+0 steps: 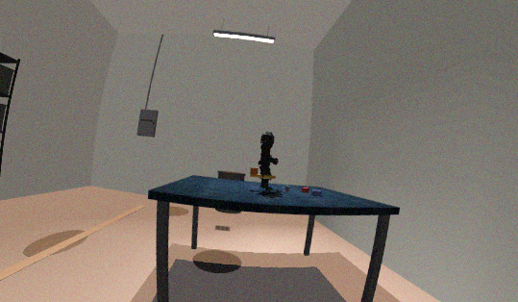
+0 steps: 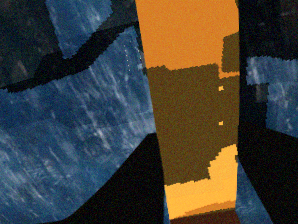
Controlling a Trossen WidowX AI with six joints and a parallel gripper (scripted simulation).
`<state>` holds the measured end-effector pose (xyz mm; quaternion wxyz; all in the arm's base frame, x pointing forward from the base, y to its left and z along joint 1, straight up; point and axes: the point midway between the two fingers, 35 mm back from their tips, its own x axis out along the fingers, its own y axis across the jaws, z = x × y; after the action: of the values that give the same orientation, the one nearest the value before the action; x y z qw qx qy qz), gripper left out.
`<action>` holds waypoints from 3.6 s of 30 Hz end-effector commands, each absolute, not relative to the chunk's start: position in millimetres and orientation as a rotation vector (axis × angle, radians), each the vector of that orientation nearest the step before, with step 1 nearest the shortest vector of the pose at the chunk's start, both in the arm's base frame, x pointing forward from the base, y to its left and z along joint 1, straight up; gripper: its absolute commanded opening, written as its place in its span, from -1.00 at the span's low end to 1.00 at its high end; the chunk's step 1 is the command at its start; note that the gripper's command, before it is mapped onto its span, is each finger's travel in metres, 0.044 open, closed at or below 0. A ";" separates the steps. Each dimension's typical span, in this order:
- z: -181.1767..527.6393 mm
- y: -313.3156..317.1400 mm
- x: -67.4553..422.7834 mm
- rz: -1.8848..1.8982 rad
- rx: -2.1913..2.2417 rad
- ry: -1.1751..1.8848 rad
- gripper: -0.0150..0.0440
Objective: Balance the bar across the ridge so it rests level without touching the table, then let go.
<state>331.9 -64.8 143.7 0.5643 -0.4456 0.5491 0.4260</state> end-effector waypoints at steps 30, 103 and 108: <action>146.3 67.3 318.5 0.375 -0.377 1.503 -0.49; 104.6 121.5 295.5 -0.046 0.068 1.539 -0.49; 104.2 121.5 295.5 -0.046 0.068 1.539 -0.49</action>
<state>296.2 121.3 105.0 0.7186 0.0311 0.6944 -0.0223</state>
